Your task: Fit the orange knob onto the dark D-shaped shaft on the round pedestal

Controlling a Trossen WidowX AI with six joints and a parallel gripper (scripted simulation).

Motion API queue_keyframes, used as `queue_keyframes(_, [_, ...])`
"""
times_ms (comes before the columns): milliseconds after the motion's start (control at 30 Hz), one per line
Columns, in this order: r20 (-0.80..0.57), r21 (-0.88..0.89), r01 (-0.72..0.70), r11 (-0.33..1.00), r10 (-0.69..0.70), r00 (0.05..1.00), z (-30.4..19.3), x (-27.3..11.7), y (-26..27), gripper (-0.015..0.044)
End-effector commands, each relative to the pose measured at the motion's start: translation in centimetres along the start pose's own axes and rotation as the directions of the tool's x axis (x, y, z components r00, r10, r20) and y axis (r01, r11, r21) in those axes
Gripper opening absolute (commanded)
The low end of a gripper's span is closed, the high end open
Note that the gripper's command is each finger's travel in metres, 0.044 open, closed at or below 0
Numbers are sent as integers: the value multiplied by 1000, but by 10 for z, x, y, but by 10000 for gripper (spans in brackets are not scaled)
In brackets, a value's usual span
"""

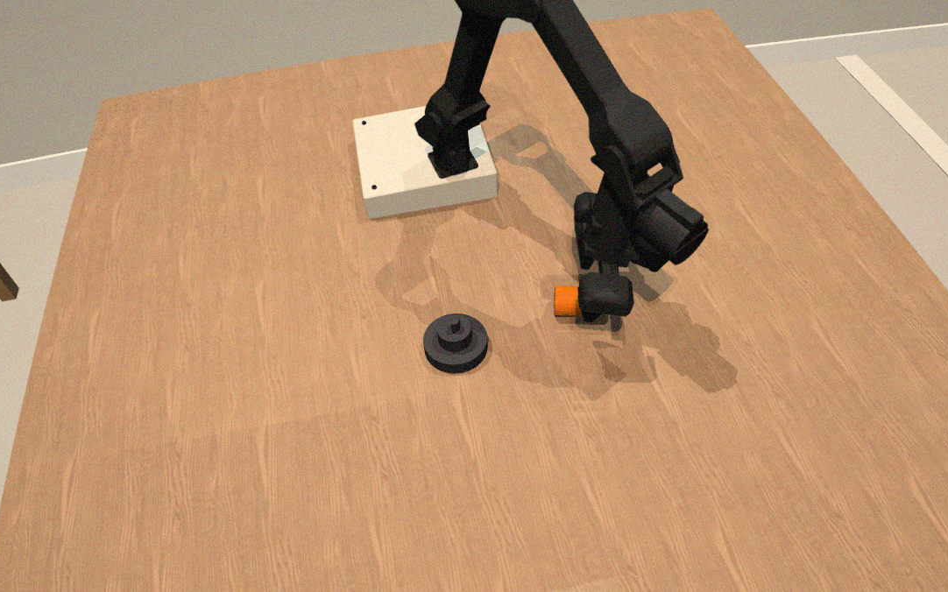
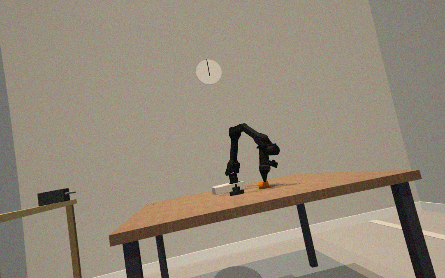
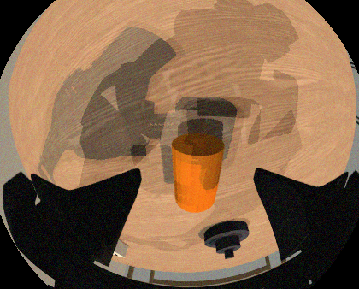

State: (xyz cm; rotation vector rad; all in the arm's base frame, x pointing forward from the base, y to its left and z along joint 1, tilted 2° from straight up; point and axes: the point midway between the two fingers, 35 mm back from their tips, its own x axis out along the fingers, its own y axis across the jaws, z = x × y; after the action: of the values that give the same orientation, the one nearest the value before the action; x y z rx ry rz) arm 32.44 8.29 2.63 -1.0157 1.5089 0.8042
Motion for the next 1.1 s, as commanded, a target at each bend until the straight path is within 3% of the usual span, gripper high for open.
queue_keyframes(0, [-7,0,-3,1000,3,1000,0,8,1,440])
queue_keyframes(433, [-7,0,-3,1000,3,1000,2,26,1,440])
queue_keyframes(700, [-7,0,-3,1000,3,1000,2,26,1,240])
queue_keyframes(1067, [-7,0,-3,1000,3,1000,2,26,1,213])
